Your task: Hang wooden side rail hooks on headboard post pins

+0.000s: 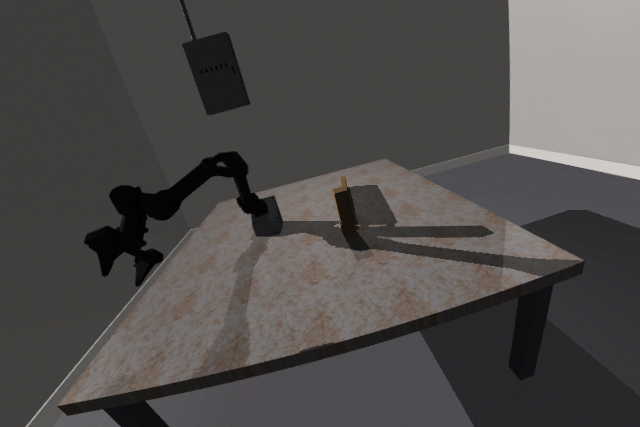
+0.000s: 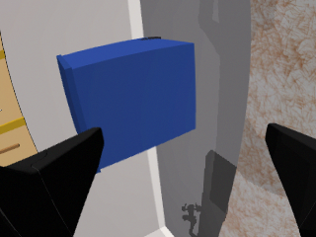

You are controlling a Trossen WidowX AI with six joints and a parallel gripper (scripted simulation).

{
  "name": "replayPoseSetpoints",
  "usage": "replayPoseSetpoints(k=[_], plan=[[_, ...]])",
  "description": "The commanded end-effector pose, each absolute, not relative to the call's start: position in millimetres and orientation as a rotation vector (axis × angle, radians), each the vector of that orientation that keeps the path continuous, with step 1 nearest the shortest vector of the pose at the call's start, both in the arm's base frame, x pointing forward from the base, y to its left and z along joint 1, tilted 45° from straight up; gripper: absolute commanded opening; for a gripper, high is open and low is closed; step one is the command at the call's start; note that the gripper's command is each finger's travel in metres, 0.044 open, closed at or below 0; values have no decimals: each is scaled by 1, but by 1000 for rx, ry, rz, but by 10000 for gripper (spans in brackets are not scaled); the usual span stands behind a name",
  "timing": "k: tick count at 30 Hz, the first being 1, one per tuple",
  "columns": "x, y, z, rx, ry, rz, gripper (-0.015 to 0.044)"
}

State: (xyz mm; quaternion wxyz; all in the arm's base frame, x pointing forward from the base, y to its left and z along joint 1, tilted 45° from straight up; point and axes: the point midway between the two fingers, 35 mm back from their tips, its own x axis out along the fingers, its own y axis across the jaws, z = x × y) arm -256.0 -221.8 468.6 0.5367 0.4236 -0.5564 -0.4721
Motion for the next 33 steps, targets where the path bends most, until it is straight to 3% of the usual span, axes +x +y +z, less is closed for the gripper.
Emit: replayPoseSetpoints(k=[1, 18, 33], plan=[[-243, -243, 467, 985, -1268, -1116, 440], [-158, -330, 454, 827, -995, -1088, 440], [-45, -382, 433, 661, -726, -1057, 440]])
